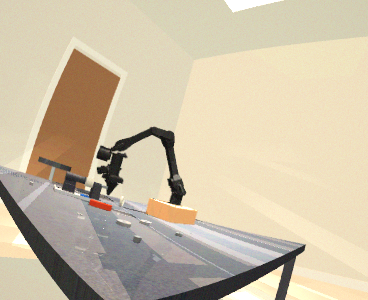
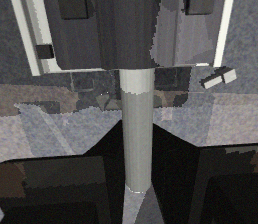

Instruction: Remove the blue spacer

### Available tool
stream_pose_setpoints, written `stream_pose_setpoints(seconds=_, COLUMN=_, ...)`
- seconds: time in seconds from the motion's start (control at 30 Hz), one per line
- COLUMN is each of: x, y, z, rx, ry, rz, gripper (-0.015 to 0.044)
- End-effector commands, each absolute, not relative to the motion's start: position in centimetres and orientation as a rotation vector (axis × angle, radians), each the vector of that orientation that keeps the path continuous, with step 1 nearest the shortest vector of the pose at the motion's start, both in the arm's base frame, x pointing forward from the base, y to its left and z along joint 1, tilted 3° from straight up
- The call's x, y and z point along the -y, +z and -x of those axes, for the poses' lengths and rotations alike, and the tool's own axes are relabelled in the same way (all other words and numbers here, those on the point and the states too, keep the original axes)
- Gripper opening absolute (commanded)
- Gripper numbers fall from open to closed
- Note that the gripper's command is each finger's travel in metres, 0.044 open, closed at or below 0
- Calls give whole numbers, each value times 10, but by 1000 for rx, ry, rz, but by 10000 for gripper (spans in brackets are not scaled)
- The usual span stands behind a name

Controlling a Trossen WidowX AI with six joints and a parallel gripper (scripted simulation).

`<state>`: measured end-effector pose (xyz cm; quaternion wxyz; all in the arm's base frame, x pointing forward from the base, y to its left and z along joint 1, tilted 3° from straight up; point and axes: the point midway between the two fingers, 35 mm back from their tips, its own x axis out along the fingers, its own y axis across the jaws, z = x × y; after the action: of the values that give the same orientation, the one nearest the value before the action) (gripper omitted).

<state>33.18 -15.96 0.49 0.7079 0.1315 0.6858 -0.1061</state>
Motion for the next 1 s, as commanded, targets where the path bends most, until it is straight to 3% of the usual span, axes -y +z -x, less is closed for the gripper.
stream_pose_setpoints(seconds=0.0, x=161, y=6, z=-336, rx=-1514, ry=-236, rz=-289, gripper=0)
stream_pose_setpoints(seconds=0.97, x=165, y=7, z=-347, rx=-1513, ry=-236, rz=-288, gripper=0)
